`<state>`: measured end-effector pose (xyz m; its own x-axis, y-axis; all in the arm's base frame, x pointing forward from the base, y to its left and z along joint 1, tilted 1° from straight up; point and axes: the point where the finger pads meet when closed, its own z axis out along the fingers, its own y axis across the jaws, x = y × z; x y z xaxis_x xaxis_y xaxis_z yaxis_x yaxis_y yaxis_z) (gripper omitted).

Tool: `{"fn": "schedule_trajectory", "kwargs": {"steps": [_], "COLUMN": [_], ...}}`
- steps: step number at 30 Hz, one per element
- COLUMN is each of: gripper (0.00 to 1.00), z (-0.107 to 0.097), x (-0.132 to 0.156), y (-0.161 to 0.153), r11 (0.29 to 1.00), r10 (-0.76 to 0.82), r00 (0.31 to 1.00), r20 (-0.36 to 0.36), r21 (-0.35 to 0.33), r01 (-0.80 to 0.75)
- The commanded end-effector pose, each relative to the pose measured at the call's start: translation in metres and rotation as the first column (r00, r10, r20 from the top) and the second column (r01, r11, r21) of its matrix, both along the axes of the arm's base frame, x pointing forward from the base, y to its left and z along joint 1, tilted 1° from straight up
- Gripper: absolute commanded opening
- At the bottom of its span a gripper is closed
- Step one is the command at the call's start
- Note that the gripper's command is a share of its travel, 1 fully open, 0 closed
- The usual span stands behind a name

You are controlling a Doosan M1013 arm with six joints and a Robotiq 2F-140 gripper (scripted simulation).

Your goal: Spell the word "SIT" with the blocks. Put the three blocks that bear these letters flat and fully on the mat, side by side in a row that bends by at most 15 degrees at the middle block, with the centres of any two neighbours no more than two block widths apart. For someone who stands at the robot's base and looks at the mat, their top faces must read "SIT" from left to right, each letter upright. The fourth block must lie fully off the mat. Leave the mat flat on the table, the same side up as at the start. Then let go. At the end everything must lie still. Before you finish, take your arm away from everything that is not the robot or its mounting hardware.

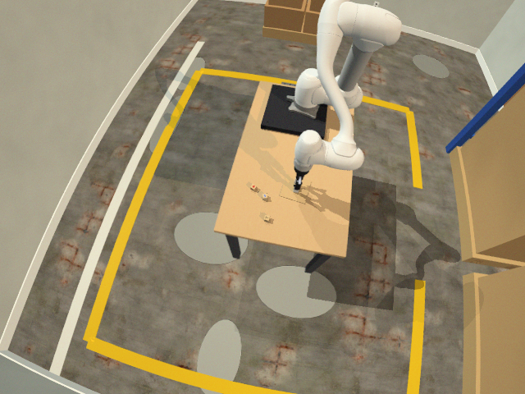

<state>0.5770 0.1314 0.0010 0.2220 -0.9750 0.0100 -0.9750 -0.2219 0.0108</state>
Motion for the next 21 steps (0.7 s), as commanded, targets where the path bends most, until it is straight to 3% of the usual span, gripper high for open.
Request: {"fn": "schedule_trajectory", "kwargs": {"steps": [1, 5, 17, 21], "gripper": [0.25, 0.25, 0.25, 0.25], "z": [0.006, 0.014, 0.074, 0.081], "x": [0.000, 0.000, 0.001, 0.001], "y": [0.000, 0.000, 0.001, 0.001], "r11": [1.000, 1.000, 1.000, 1.000], "r10": [0.000, 0.000, 0.000, 0.000], "r00": [1.000, 1.000, 1.000, 1.000], "r20": [0.000, 0.000, 0.000, 0.000], "r21": [0.000, 0.000, 0.000, 0.000], "r01": [0.000, 0.000, 0.000, 0.000]}}
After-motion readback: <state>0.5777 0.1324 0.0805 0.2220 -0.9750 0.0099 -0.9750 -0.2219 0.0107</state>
